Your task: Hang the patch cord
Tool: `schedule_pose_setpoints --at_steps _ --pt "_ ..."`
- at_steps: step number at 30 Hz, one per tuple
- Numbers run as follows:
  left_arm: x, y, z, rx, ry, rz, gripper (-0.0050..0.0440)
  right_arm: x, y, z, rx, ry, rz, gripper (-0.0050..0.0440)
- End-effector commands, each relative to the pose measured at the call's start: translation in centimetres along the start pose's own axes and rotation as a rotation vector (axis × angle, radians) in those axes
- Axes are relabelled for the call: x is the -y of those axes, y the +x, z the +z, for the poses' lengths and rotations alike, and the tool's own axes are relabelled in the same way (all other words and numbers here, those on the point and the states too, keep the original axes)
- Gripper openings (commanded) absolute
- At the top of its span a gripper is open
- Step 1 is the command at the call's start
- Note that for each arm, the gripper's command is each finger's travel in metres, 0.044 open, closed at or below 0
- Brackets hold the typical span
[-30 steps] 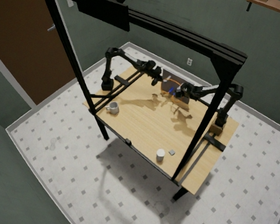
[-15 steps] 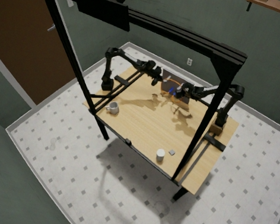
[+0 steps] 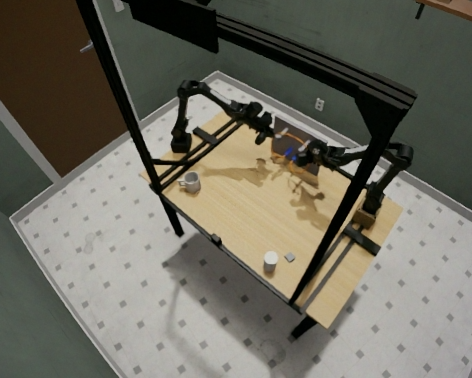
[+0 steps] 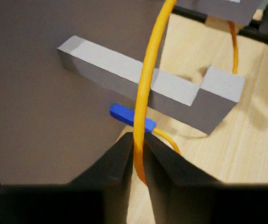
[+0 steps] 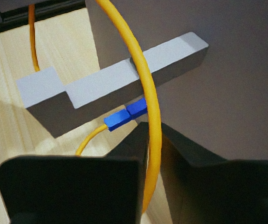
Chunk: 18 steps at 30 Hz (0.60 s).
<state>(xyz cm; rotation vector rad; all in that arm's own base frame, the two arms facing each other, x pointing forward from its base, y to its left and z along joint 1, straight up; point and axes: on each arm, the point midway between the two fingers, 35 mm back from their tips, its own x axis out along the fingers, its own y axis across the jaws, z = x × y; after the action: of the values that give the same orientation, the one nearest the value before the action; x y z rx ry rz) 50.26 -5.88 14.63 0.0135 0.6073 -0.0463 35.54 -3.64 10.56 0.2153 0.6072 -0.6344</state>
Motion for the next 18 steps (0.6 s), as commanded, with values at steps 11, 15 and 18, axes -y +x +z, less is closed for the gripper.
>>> schedule_pose_setpoints --at_steps 11,15,18 --pt "-0.04 -0.55 0.96 0.024 -0.002 0.000 0.0025 0.14 -0.29 0.40 0.020 -0.009 0.029 0.0025" --pt "-0.04 -0.55 0.96 0.024 -0.002 0.000 0.0025 0.15 -0.29 0.37 0.023 -0.014 0.034 0.0025" --pt "-0.04 -0.55 0.96 0.024 -0.002 0.000 0.0025 0.17 -0.29 0.37 0.025 -0.017 0.037 0.0025"
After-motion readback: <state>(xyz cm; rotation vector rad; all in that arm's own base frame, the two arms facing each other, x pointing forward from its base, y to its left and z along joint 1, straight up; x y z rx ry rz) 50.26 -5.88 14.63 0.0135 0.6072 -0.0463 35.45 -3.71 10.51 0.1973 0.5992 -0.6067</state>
